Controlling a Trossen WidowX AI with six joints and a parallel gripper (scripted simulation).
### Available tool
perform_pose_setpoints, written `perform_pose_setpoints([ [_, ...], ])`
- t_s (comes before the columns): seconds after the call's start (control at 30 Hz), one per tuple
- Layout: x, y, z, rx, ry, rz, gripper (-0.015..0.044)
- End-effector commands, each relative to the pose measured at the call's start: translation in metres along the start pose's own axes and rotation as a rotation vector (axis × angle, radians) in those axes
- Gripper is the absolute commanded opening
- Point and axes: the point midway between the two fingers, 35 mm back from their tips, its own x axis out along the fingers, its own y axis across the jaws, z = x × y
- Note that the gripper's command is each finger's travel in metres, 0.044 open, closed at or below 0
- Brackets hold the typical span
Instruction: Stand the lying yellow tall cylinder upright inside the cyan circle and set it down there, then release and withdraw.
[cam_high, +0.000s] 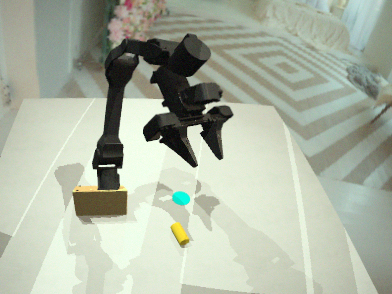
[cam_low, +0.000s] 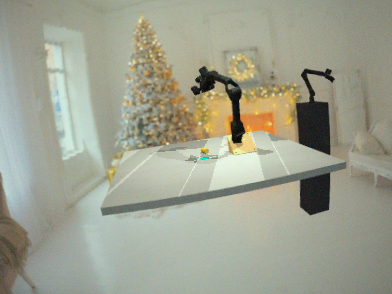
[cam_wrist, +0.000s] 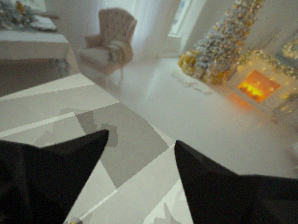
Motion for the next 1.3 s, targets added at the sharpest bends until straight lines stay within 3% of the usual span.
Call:
perform_pose_setpoints([
  [0.0,0.018,0.011,-0.019,0.022,0.084,0.032,0.0309],
  [0.63,0.074,0.065,-0.112,0.115,0.481,0.117,0.0309],
  [1.27,0.092,0.105,-0.211,0.219,0.888,0.09,0.0309],
])
